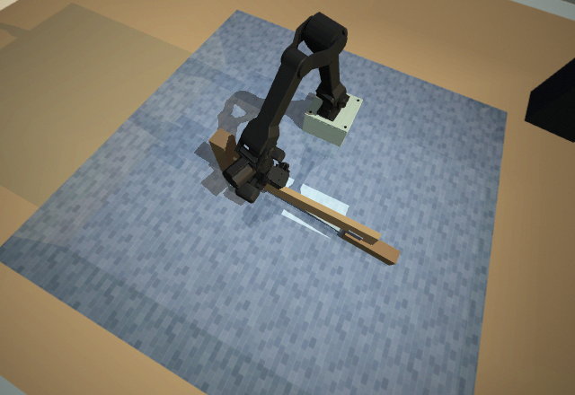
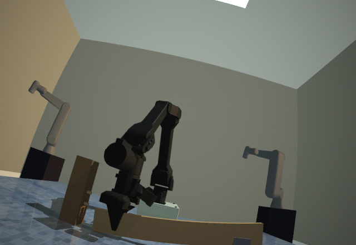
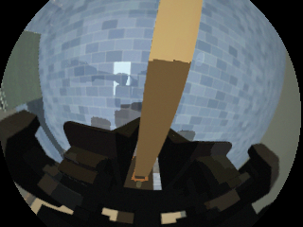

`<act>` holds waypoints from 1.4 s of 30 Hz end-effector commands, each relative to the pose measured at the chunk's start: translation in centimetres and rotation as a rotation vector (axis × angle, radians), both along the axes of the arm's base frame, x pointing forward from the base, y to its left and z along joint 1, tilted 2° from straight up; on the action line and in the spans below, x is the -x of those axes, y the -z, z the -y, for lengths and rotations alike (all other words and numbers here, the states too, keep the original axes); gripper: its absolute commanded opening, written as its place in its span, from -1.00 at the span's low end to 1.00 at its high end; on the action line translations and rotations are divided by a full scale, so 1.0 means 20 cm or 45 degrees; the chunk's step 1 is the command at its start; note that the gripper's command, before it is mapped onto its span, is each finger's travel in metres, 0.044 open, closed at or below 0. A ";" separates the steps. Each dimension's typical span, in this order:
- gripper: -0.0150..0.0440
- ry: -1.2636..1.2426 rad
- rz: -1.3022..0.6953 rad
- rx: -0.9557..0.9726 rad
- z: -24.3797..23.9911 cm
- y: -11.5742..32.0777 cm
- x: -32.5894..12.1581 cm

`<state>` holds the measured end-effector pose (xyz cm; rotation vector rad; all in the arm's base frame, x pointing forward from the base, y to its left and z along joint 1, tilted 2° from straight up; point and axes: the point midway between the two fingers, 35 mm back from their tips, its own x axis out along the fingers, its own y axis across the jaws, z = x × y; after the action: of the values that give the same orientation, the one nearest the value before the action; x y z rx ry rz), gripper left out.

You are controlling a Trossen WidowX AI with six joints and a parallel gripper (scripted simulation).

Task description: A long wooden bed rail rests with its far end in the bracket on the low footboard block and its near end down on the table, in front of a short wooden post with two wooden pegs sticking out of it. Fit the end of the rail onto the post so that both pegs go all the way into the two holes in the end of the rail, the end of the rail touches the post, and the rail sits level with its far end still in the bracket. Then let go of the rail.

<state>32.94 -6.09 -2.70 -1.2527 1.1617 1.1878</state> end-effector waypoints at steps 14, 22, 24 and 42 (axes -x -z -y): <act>-0.49 0.004 0.000 -0.007 0.00 -0.01 0.00; -0.49 0.004 0.000 -0.007 0.00 -0.04 0.00; -0.49 0.004 0.000 -0.007 0.00 -0.04 0.00; -0.49 0.004 0.000 -0.007 0.00 -0.09 -0.01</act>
<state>32.78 -6.16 -1.54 -1.2431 1.1718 1.1950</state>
